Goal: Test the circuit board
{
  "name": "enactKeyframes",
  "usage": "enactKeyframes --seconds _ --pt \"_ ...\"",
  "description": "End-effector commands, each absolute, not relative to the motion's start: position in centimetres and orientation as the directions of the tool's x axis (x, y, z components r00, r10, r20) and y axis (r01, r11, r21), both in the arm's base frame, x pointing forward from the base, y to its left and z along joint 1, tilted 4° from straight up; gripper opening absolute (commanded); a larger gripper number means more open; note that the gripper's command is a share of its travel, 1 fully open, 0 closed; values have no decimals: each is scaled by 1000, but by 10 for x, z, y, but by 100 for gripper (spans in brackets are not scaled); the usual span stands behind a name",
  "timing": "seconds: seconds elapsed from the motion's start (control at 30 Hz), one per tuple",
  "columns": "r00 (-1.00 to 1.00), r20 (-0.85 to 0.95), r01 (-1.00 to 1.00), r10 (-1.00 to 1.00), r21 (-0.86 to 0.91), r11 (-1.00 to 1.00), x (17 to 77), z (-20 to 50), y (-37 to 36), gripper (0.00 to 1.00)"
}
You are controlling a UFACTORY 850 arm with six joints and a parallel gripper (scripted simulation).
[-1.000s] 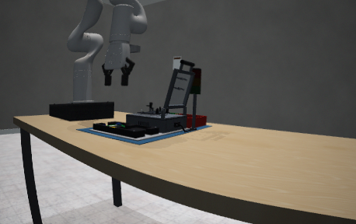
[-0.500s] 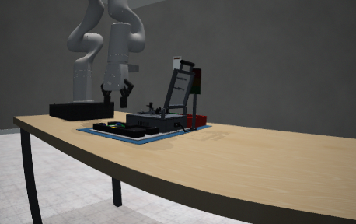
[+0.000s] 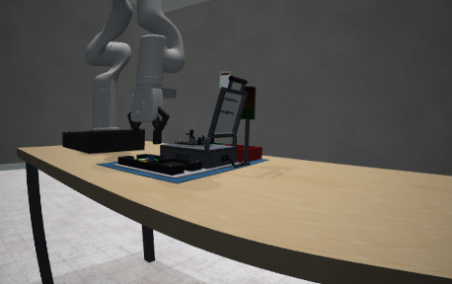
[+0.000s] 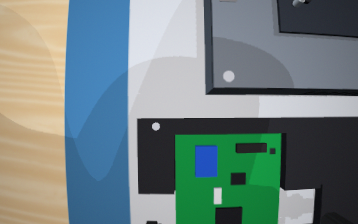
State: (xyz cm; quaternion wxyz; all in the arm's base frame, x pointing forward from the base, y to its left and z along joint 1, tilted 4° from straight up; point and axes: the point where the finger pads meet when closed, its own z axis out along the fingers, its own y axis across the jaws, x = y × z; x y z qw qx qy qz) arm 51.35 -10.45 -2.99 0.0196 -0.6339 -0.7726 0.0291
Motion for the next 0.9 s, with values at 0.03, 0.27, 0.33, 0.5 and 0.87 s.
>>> enactKeyframes --seconds 0.03,0.27,0.33,0.5,0.87 --pt "-196 -7 979 981 -68 195 514 -30 -105 100" --pt "-196 -7 979 981 -68 195 514 -38 -105 100" --pt "-196 -7 979 981 -68 195 514 -41 -105 100" --pt "-196 -7 979 981 -68 195 513 -52 -105 100" --pt "-196 -7 979 981 -68 195 512 -70 -106 100"
